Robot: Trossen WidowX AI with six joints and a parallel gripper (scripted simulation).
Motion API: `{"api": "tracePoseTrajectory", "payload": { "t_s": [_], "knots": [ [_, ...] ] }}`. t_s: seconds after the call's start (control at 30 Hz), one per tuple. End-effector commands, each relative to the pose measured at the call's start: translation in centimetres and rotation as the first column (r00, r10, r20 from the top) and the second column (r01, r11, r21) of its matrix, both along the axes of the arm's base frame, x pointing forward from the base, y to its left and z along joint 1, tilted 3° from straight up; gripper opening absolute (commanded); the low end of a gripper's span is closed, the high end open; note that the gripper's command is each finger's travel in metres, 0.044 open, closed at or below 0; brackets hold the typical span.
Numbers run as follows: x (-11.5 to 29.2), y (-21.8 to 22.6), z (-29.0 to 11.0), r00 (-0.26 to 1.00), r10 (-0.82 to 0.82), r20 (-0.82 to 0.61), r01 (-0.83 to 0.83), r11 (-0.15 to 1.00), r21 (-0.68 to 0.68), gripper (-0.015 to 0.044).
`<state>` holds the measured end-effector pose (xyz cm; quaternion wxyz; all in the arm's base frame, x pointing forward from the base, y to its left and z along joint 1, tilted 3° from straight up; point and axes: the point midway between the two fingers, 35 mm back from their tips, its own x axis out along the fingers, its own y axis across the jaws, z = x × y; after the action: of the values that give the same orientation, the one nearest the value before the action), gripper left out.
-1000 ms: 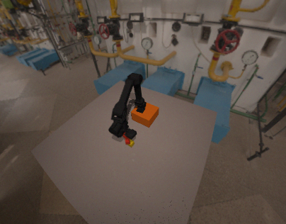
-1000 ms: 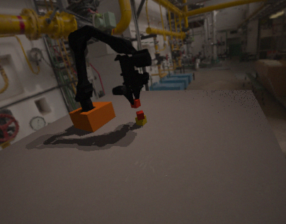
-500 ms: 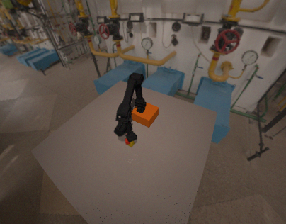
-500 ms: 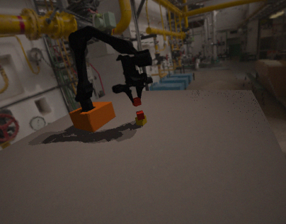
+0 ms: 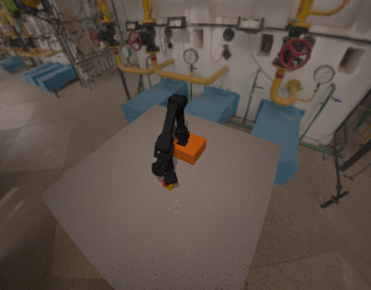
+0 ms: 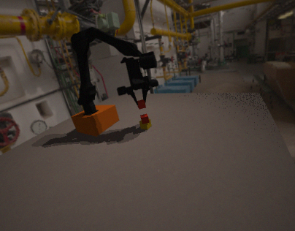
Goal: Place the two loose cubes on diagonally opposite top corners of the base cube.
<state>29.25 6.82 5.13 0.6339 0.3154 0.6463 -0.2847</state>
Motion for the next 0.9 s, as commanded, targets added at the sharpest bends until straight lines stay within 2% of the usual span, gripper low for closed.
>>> {"api": "tracePoseTrajectory", "payload": {
  "t_s": [0.0, 0.27, 0.63, 0.87],
  "knots": [
    [-0.2, 0.1, -1.0, 1.0, -0.028, -0.012, 0.028, 0.999, 0.015, 0.0105],
    [-0.3, 0.0, -2.9, 0.997, -0.077, -0.026, 0.078, 0.996, 0.04, 0.0105],
    [-0.3, 0.0, -3.0, 0.997, -0.076, -0.026, 0.077, 0.996, 0.039, 0.0105],
    [-0.2, 0.2, -4.6, 0.999, -0.035, -0.014, 0.035, 0.999, 0.017, 0.0105]
  ]
}}
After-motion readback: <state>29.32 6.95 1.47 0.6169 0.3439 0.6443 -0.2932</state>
